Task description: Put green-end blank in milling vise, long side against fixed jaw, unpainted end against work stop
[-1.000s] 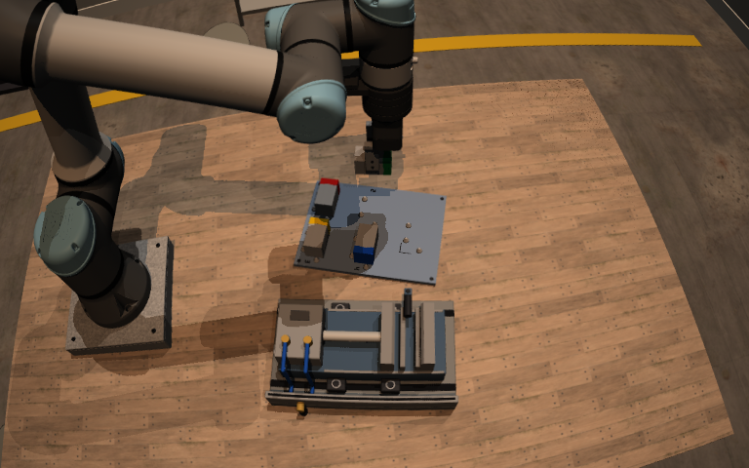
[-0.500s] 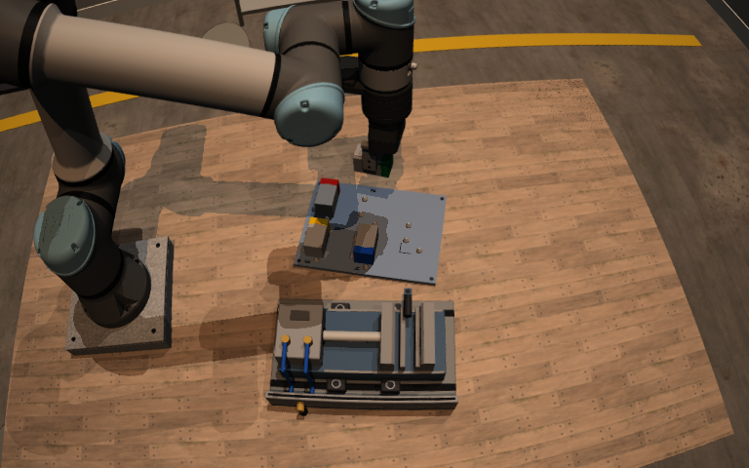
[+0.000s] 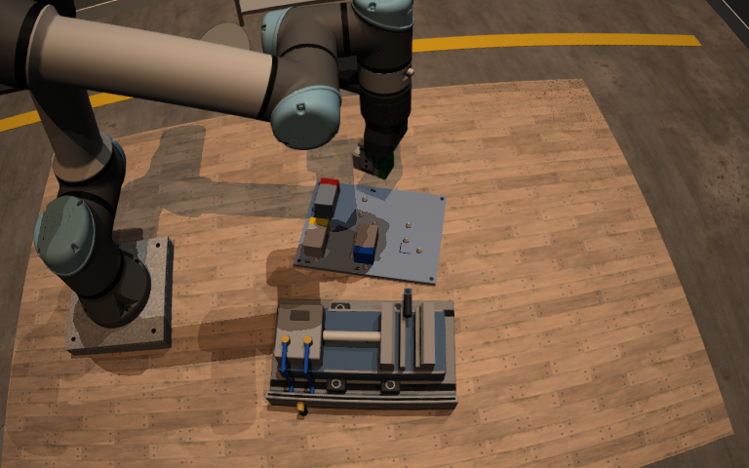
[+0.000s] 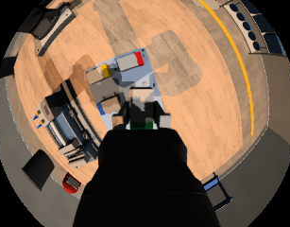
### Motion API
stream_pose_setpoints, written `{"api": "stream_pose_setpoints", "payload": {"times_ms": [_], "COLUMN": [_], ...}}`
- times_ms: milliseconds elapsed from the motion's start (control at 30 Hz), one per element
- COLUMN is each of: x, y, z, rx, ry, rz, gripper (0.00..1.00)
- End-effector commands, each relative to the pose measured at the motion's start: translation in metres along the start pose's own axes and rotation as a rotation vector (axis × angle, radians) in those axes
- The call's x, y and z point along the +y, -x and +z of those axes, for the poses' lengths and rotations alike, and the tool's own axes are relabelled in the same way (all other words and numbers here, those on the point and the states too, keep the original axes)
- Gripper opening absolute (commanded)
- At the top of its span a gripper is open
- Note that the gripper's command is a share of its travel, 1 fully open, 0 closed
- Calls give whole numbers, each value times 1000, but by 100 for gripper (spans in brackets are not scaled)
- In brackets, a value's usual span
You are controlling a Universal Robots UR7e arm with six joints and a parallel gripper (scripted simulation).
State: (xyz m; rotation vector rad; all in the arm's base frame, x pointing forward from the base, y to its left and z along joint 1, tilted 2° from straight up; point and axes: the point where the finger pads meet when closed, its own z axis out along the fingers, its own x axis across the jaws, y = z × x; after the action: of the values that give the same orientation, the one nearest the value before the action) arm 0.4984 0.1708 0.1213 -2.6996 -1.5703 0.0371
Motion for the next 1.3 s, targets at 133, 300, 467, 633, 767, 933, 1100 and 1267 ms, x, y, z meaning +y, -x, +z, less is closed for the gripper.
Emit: {"api": "stream_pose_setpoints", "payload": {"times_ms": [133,300,467,633,767,933,1100,1267], "x": [0,0,0,0,0,0,0,0], "y": [0,0,0,0,0,0,0,0], "z": [-1,-1,-1,-1,-1,-1,-1,-1], "rx": [0,0,0,0,0,0,0,1], "ry": [2,2,2,2,2,2,2,2], "rz": [77,124,124,166,350,350,350,479], "gripper": [0,0,0,0,0,0,0,0]}}
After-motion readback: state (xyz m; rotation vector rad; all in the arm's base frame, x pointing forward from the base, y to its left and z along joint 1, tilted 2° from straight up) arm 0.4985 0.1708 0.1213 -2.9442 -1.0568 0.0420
